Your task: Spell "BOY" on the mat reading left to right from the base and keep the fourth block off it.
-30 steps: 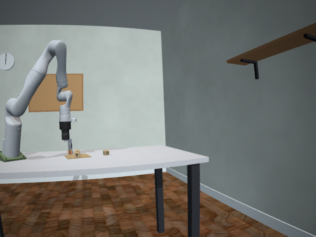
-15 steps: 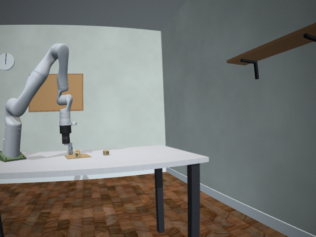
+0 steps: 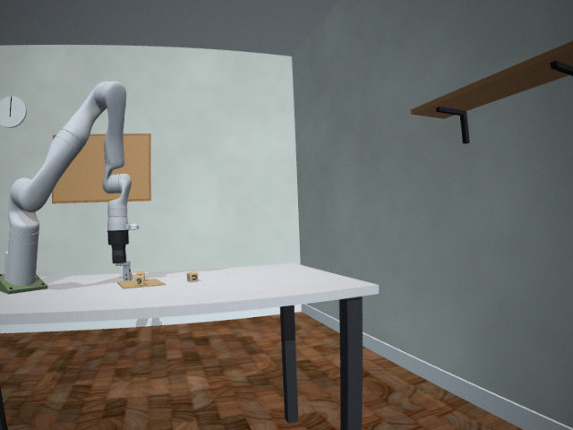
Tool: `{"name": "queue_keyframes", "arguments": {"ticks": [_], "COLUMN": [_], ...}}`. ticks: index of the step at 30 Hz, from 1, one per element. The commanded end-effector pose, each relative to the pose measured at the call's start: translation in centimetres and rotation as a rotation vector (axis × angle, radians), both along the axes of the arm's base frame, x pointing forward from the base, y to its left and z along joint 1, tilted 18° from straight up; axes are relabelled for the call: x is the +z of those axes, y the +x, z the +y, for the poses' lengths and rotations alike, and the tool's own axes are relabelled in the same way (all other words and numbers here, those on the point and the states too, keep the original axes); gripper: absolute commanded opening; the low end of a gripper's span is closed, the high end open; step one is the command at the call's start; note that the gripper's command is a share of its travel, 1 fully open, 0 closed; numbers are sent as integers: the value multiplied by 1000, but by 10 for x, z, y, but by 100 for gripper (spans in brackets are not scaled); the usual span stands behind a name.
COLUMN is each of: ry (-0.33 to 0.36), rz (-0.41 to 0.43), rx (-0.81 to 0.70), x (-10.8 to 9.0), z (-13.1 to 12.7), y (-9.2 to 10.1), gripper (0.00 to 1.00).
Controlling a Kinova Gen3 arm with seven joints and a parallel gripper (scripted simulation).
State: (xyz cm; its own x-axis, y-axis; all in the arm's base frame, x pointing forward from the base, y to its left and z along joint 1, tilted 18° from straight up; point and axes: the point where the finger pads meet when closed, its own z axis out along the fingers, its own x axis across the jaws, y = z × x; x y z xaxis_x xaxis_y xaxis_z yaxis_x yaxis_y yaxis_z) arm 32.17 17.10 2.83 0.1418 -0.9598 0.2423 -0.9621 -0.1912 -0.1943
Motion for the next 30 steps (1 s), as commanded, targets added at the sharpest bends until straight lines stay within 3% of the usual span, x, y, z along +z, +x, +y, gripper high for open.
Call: {"name": "queue_keyframes", "arguments": {"ticks": [1, 27, 28, 30], "ry": [1, 1, 1, 1], "rz": [-1, -1, -1, -1], "rx": [1, 1, 1, 1], "x": [0, 0, 0, 0], "z": [0, 0, 0, 0], "y": [0, 0, 0, 0], "gripper": [100, 100, 87, 87]}}
